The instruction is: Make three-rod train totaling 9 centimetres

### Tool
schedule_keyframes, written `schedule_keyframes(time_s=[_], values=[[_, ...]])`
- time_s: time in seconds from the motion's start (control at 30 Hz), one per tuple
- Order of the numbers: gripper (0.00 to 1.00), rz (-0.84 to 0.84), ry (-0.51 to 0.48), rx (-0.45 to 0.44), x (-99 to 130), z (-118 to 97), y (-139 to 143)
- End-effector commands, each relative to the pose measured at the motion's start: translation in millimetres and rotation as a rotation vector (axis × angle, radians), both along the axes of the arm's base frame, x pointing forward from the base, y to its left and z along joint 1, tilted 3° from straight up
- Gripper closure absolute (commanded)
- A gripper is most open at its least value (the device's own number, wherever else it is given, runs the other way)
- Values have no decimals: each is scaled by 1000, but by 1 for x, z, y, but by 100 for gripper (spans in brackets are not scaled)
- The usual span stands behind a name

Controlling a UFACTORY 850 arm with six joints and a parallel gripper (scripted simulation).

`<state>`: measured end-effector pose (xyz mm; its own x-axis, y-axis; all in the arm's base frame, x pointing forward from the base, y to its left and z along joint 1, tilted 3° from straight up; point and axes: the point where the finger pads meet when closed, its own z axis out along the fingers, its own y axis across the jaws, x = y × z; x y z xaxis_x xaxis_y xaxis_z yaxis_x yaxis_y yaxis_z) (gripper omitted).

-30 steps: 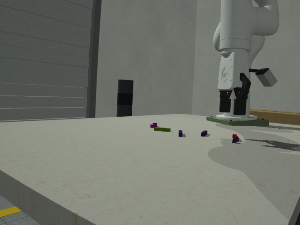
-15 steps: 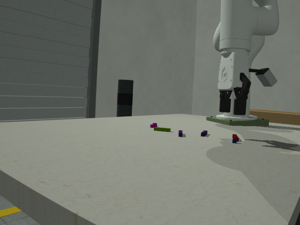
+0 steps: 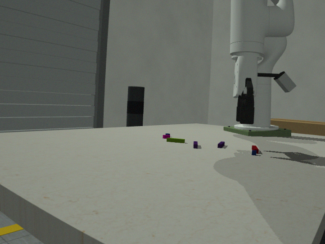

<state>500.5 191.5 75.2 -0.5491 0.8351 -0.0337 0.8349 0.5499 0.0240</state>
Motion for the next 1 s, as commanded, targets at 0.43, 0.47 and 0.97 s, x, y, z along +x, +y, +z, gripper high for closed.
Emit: schedule_keyframes(time_s=[0.43,0.47,0.97], values=[[0,-591,-21,12,19,2,-27],[0,-611,-21,13,20,2,-28],[0,-1071,-31,34,33,4,-51]])
